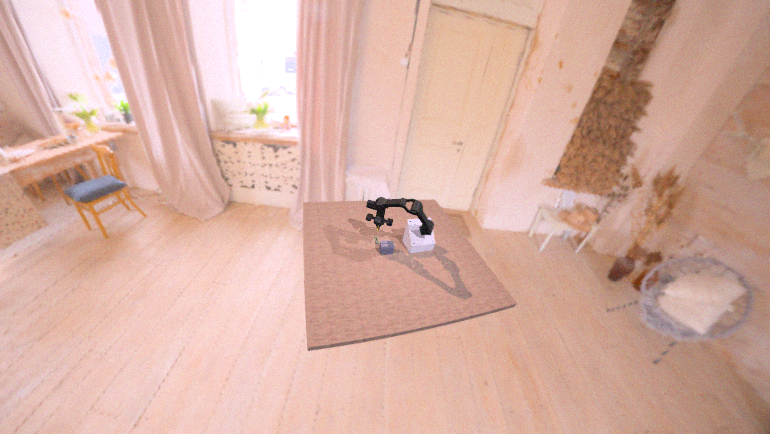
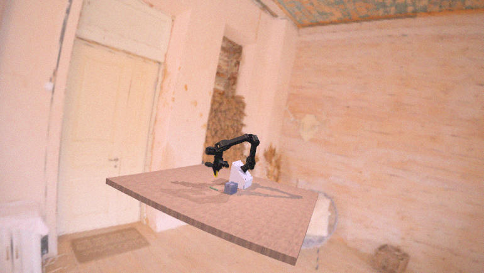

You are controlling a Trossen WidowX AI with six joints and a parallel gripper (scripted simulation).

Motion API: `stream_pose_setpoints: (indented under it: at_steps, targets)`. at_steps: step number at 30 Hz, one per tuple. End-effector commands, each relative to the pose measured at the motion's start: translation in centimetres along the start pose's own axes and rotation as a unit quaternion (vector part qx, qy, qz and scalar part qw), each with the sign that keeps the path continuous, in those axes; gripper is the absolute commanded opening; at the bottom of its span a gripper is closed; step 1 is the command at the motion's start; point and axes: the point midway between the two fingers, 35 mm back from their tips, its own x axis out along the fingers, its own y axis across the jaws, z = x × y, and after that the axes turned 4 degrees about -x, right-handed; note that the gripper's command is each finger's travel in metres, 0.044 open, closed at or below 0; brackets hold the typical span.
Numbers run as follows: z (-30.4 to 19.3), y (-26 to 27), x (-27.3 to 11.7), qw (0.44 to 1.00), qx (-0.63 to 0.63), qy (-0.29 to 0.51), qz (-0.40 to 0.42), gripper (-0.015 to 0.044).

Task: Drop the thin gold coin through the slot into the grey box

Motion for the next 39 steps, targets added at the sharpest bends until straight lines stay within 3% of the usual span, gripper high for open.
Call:
stream_pose_setpoints:
  at_steps: [1,15,30,39]
  targets:
    - [-0.09,-0.03,-0.07,0.998,0.065,0.003,0.0,0.0]
    - [-0.21,-0.18,-0.14,0.953,0.303,0.003,-0.001,0.0]
    - [-0.34,-0.34,-0.21,0.843,0.537,0.003,-0.001,0.0]
    - [-0.3,-0.35,-0.22,0.828,0.561,0.003,-0.002,0.0]
